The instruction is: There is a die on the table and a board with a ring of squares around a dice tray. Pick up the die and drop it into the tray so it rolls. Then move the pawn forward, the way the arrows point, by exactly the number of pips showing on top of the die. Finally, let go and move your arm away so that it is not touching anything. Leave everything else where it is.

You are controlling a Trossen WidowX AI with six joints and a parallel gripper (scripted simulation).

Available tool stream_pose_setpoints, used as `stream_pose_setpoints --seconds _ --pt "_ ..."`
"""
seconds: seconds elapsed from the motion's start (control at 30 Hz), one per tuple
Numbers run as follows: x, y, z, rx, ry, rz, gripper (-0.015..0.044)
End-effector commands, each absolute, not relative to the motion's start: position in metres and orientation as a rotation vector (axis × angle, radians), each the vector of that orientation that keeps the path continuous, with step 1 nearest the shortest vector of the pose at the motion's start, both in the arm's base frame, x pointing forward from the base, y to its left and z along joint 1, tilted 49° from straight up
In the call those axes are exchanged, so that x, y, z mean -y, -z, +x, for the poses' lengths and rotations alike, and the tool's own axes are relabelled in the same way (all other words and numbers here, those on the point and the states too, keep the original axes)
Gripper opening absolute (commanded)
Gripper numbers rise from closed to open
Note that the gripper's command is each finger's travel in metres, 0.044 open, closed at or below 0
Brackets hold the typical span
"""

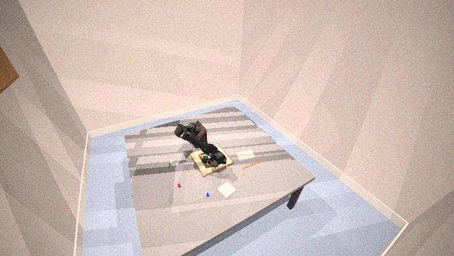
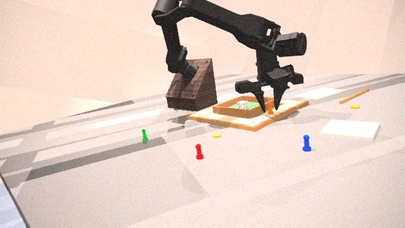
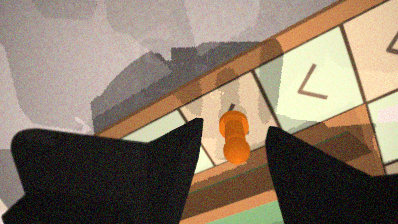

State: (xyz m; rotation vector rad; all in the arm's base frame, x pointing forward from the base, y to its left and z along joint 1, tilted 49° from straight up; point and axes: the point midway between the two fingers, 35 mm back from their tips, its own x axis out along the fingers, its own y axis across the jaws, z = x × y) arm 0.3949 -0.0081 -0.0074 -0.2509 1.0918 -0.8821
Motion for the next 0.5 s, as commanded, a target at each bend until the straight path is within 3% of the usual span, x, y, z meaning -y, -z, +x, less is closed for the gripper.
stream_pose_setpoints --seconds 0.0,0.37,0.47 --pt "0.0080 0.0079 0.3950 -1.089 0.880 -0.261 0.0095" --pt "0.0080 0.0079 0.3950 -1.089 0.880 -0.261 0.0000" --pt "-0.0001 0.0020 0.3950 -1.090 0.878 -0.260 0.0000"
